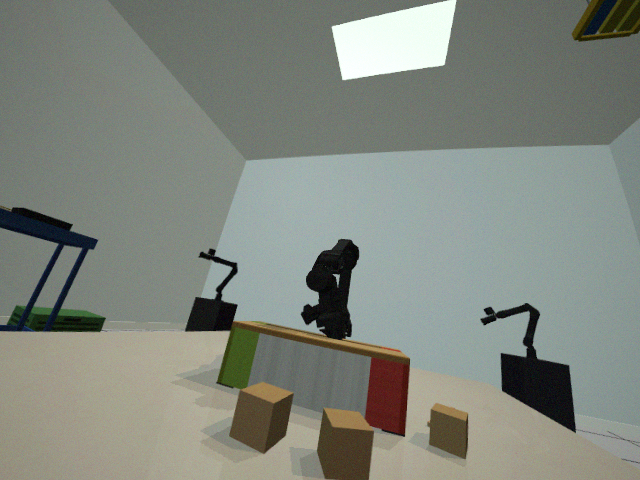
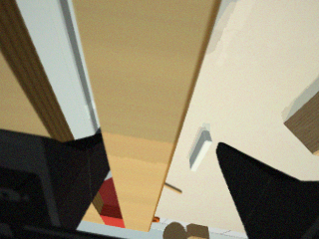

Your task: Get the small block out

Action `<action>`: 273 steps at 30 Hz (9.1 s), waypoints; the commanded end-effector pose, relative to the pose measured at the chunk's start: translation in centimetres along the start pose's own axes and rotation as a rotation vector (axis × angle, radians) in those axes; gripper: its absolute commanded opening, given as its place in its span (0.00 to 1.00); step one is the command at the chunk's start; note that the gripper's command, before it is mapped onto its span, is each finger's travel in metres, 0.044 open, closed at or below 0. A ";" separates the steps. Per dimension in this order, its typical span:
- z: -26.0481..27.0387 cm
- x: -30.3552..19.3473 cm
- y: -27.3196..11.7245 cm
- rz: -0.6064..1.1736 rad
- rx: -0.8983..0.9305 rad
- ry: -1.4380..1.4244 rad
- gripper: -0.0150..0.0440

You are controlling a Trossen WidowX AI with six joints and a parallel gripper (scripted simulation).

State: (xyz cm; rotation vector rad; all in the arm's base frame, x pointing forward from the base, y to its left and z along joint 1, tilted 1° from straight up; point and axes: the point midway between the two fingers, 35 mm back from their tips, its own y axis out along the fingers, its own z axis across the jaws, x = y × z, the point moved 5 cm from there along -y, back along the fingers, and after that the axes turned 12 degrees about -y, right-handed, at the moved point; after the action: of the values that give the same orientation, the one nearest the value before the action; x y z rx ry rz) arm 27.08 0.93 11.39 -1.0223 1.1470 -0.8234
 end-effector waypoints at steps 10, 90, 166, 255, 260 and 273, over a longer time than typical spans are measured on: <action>0.3 -1.3 0.5 0.003 0.000 0.003 0.93; 2.0 -9.2 -3.3 0.011 0.001 0.000 0.93; -2.9 -16.9 -2.3 0.086 -1.580 -4.355 0.74; -4.0 -12.4 12.5 0.151 -1.666 -4.397 0.36; -3.4 -13.1 11.4 0.078 -1.673 -4.387 0.25; -3.3 -14.4 6.5 0.142 -1.670 -4.400 0.25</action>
State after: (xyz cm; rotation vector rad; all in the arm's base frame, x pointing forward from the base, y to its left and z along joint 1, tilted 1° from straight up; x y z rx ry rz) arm 20.69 15.73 8.25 0.2102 1.8793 -1.9131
